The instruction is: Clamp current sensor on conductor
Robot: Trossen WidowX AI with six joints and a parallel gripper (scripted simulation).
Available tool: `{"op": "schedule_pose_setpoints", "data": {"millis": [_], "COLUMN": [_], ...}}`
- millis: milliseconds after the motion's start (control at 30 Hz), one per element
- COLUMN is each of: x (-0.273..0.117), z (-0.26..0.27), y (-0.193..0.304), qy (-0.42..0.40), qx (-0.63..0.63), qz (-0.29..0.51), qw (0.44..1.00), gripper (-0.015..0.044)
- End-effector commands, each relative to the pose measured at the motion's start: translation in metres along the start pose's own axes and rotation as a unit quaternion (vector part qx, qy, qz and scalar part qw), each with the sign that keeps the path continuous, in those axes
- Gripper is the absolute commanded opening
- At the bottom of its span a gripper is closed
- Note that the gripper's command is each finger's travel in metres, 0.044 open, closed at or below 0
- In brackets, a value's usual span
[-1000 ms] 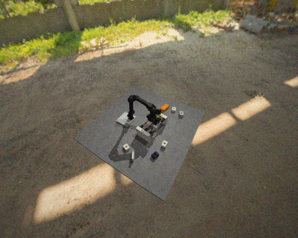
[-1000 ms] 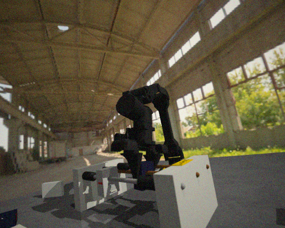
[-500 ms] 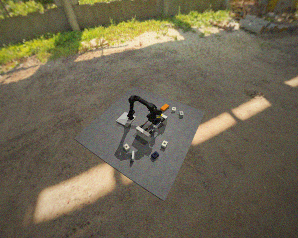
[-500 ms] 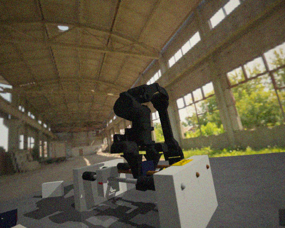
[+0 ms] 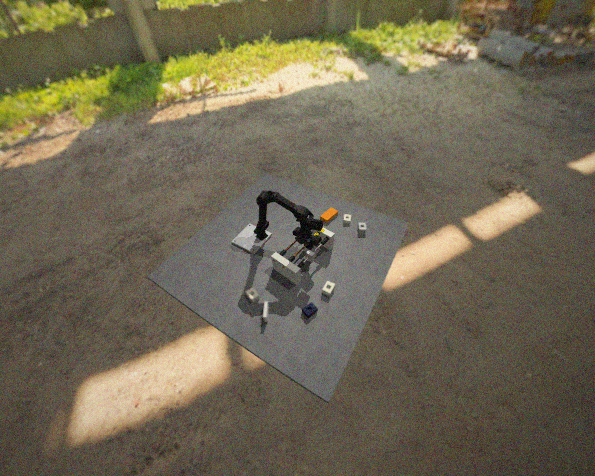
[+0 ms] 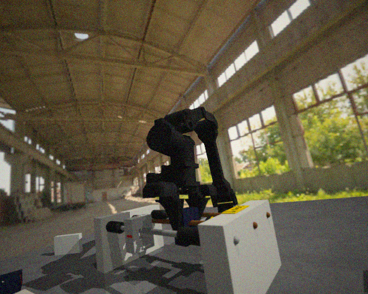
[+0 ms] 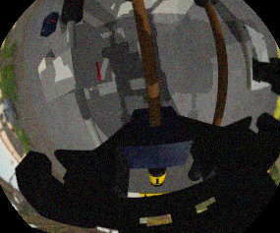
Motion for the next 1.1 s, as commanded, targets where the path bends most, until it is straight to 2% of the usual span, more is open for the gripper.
{"op": "schedule_pose_setpoints", "data": {"millis": [0, 900, 1067], "x": [-0.0002, -0.0002, -0.0002], "z": [-0.0002, -0.0002, -0.0002], "y": [0.0000, 0.0000, 0.0000], "qy": [0.001, 0.001, 0.001], "qx": [0.000, 0.000, 0.000], "qz": [0.000, 0.000, 0.000], "qw": [1.000, 1.000, 1.000], "gripper": [0.0266, 0.0266, 0.0398]}}
Point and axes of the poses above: the point midway between the two fingers, 35 mm back from their tips, its own x axis out along the fingers, its own z axis across the jaws, y = z × x, the point moved 7 cm from there along -x, back along the fingers, and after that the axes turned 3 degrees about -x, right-handed, at the moved point
